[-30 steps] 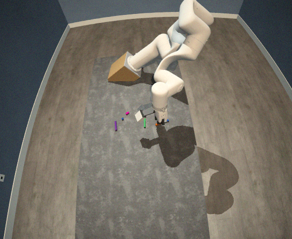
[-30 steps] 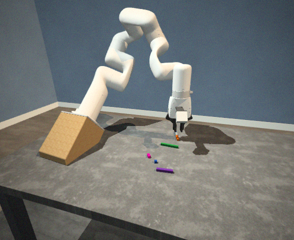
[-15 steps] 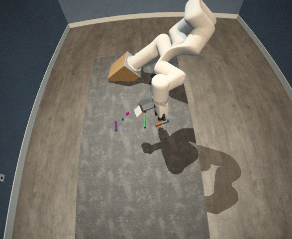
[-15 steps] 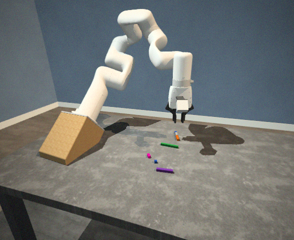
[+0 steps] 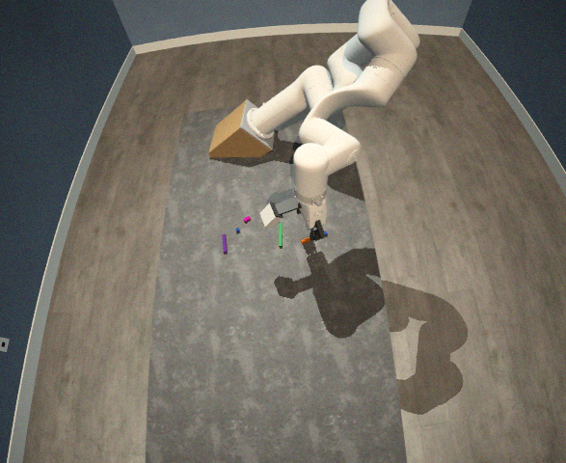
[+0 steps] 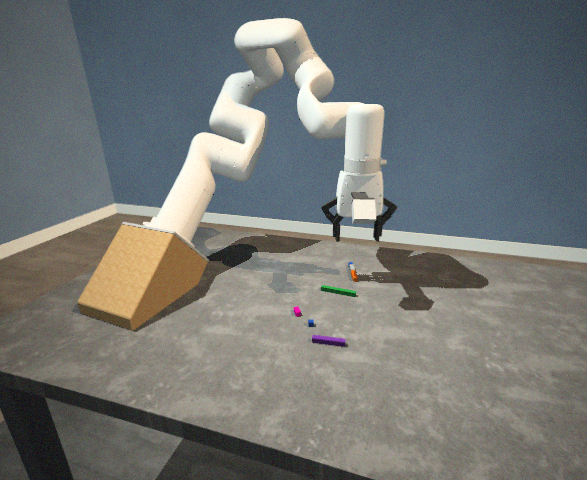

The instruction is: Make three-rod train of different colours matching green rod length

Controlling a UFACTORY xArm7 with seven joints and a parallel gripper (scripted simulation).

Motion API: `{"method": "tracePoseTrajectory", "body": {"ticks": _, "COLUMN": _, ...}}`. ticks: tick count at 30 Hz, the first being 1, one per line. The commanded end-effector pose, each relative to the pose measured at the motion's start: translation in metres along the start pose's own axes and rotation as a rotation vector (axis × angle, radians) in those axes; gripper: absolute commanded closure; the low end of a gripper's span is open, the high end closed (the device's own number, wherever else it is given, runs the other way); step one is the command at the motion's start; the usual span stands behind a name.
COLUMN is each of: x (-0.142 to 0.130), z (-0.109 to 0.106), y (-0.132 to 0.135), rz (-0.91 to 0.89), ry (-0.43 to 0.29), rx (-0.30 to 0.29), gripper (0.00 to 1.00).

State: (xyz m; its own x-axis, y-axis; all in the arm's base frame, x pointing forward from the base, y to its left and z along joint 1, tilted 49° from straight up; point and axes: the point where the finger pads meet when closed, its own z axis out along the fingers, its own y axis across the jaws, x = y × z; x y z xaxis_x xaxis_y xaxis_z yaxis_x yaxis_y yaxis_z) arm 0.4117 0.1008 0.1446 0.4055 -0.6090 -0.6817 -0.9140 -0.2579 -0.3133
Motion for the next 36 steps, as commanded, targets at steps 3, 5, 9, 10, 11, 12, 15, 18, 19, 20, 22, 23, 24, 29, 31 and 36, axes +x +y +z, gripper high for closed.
{"method": "tracePoseTrajectory", "body": {"ticks": 3, "x": 0.001, "z": -0.002, "y": -0.001, "rz": 0.001, "ry": 0.002, "rx": 0.003, "gripper": 0.00}}
{"method": "tracePoseTrajectory", "body": {"ticks": 5, "x": 0.001, "z": -0.002, "y": -0.001, "rz": 0.001, "ry": 0.002, "rx": 0.003, "gripper": 0.00}}
{"method": "tracePoseTrajectory", "body": {"ticks": 9, "x": 0.001, "z": -0.005, "y": -0.001, "rz": 0.001, "ry": 0.002, "rx": 0.003, "gripper": 0.00}}
{"method": "tracePoseTrajectory", "body": {"ticks": 10, "x": 0.001, "z": -0.006, "y": -0.001, "rz": 0.001, "ry": 0.002, "rx": 0.003, "gripper": 0.00}}
{"method": "tracePoseTrajectory", "body": {"ticks": 11, "x": 0.001, "z": -0.009, "y": -0.001, "rz": 0.001, "ry": 0.002, "rx": 0.003, "gripper": 0.00}}
{"method": "tracePoseTrajectory", "body": {"ticks": 12, "x": 0.001, "z": -0.012, "y": -0.001, "rz": 0.001, "ry": 0.002, "rx": 0.003, "gripper": 0.00}}
{"method": "tracePoseTrajectory", "body": {"ticks": 15, "x": 0.001, "z": -0.015, "y": -0.001, "rz": 0.001, "ry": 0.002, "rx": 0.003, "gripper": 0.00}}
{"method": "tracePoseTrajectory", "body": {"ticks": 18, "x": 0.001, "z": -0.029, "y": -0.001, "rz": 0.001, "ry": 0.002, "rx": 0.003, "gripper": 0.00}}
{"method": "tracePoseTrajectory", "body": {"ticks": 19, "x": 0.001, "z": -0.034, "y": -0.001, "rz": 0.001, "ry": 0.002, "rx": 0.003, "gripper": 0.00}}
{"method": "tracePoseTrajectory", "body": {"ticks": 20, "x": 0.001, "z": -0.039, "y": -0.001, "rz": 0.001, "ry": 0.002, "rx": 0.003, "gripper": 0.00}}
{"method": "tracePoseTrajectory", "body": {"ticks": 22, "x": 0.001, "z": -0.050, "y": -0.001, "rz": 0.001, "ry": 0.002, "rx": 0.003, "gripper": 0.00}}
{"method": "tracePoseTrajectory", "body": {"ticks": 23, "x": 0.001, "z": -0.055, "y": -0.001, "rz": 0.001, "ry": 0.002, "rx": 0.003, "gripper": 0.00}}
{"method": "tracePoseTrajectory", "body": {"ticks": 24, "x": 0.001, "z": -0.060, "y": -0.001, "rz": 0.001, "ry": 0.002, "rx": 0.003, "gripper": 0.00}}
{"method": "tracePoseTrajectory", "body": {"ticks": 29, "x": 0.001, "z": -0.081, "y": -0.001, "rz": 0.001, "ry": 0.002, "rx": 0.003, "gripper": 0.00}}
{"method": "tracePoseTrajectory", "body": {"ticks": 31, "x": 0.001, "z": -0.081, "y": -0.001, "rz": 0.001, "ry": 0.002, "rx": 0.003, "gripper": 0.00}}
{"method": "tracePoseTrajectory", "body": {"ticks": 36, "x": 0.001, "z": -0.088, "y": -0.001, "rz": 0.001, "ry": 0.002, "rx": 0.003, "gripper": 0.00}}
